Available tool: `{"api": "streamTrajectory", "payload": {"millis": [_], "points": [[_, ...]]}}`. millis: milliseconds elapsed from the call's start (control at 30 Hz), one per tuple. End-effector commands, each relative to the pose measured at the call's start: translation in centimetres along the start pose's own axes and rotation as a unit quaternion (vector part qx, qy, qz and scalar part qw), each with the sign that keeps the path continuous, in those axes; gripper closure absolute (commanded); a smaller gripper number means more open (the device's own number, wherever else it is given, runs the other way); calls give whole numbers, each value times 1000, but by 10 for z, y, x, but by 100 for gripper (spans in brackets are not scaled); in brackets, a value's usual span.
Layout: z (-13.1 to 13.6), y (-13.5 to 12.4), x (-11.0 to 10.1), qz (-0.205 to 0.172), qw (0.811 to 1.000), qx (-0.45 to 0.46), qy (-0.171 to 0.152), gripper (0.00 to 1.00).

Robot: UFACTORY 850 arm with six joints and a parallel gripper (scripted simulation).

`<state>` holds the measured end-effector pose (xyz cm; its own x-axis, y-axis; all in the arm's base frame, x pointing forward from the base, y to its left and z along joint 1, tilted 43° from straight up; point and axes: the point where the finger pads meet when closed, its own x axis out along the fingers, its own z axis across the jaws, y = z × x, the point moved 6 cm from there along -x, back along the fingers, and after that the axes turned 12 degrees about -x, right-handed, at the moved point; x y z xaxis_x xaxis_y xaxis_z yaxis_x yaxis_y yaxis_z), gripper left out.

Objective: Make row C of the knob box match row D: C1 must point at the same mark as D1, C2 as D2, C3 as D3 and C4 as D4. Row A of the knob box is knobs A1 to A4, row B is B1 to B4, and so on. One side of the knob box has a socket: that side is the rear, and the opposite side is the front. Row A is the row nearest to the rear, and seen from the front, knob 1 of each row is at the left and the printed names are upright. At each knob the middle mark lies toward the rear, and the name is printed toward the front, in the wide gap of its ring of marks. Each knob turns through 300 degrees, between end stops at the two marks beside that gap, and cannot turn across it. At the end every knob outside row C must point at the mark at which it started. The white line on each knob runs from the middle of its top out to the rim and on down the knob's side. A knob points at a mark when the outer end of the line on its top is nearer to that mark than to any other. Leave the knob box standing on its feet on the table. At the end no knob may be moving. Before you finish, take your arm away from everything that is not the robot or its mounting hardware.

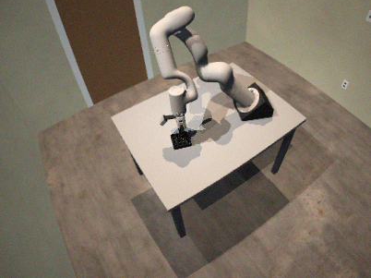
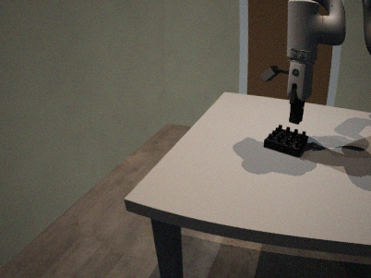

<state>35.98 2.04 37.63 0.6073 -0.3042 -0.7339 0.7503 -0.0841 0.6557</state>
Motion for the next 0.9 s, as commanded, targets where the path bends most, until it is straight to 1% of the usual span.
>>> {"api": "streamTrajectory", "payload": {"millis": [0,300,867], "points": [[0,0,4,1,1000,0,0,81],[0,1,16,1,1000,0,0,81],[0,1,28,1,1000,0,0,81]]}}
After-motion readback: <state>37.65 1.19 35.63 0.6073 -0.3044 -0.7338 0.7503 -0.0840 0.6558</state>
